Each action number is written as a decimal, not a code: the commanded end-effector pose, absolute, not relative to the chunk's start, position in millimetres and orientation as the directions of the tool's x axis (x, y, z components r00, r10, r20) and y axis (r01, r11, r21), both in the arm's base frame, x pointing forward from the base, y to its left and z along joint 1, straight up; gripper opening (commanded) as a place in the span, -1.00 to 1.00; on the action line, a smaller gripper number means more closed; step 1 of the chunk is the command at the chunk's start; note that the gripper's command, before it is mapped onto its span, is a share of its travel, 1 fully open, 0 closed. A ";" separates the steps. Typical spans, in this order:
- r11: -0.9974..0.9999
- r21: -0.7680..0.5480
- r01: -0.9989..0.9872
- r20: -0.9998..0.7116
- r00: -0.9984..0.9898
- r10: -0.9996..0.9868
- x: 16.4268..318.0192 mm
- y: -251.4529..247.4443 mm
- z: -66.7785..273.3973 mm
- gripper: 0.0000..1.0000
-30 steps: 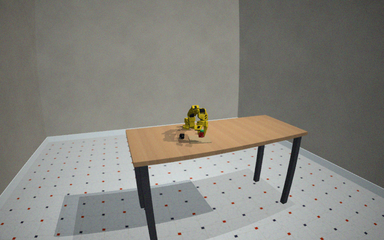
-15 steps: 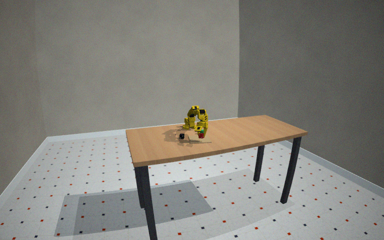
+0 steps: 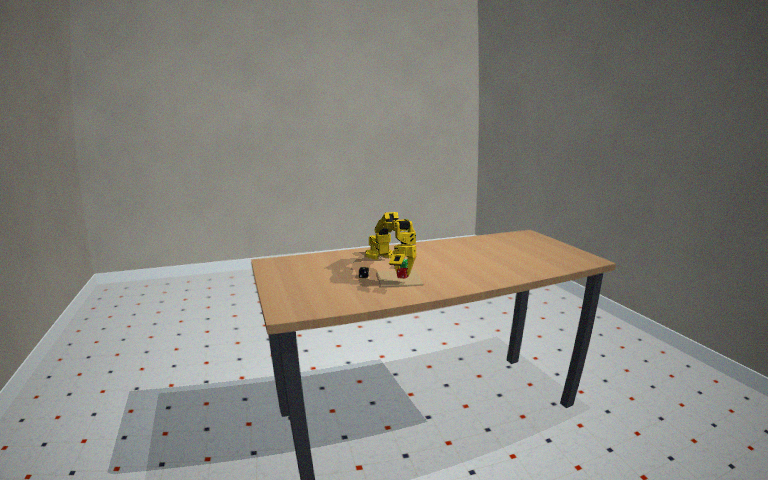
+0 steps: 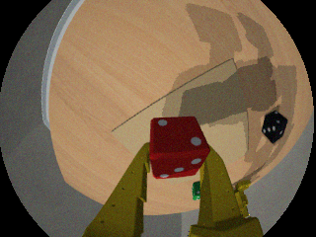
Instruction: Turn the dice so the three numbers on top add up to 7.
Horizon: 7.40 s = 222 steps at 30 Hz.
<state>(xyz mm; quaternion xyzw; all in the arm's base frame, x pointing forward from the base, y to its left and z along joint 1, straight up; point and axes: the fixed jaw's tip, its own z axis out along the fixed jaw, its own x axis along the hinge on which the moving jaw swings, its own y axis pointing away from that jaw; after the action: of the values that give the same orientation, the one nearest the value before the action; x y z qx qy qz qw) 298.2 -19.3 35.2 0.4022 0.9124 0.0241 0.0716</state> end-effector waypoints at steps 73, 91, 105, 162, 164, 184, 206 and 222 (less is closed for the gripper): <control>0.670 0.134 0.730 -0.146 -0.654 0.742 306.5 -23.3 35.8 -0.42; 0.670 0.135 0.730 -0.146 -0.654 0.742 306.5 -23.3 36.4 -0.29; 0.670 0.175 0.722 -0.190 -0.643 0.742 305.0 -23.1 67.0 -0.29; 0.907 0.093 0.411 -0.199 -0.885 0.421 264.9 7.8 100.2 -0.29; 0.942 0.074 0.327 -0.193 -0.922 0.336 257.1 13.7 100.7 -0.29; 0.844 -0.025 -0.536 -0.075 -0.841 -0.536 164.2 48.0 85.2 -0.30; 0.631 -0.018 -0.775 -0.028 -0.631 -0.775 128.9 49.2 70.6 -0.30; 0.631 -0.018 -0.775 -0.028 -0.631 -0.775 128.9 49.2 70.6 -0.30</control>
<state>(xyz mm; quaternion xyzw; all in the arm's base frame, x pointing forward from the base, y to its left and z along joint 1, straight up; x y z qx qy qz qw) 126.3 46.7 67.2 -0.4189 0.9080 0.0000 -0.0045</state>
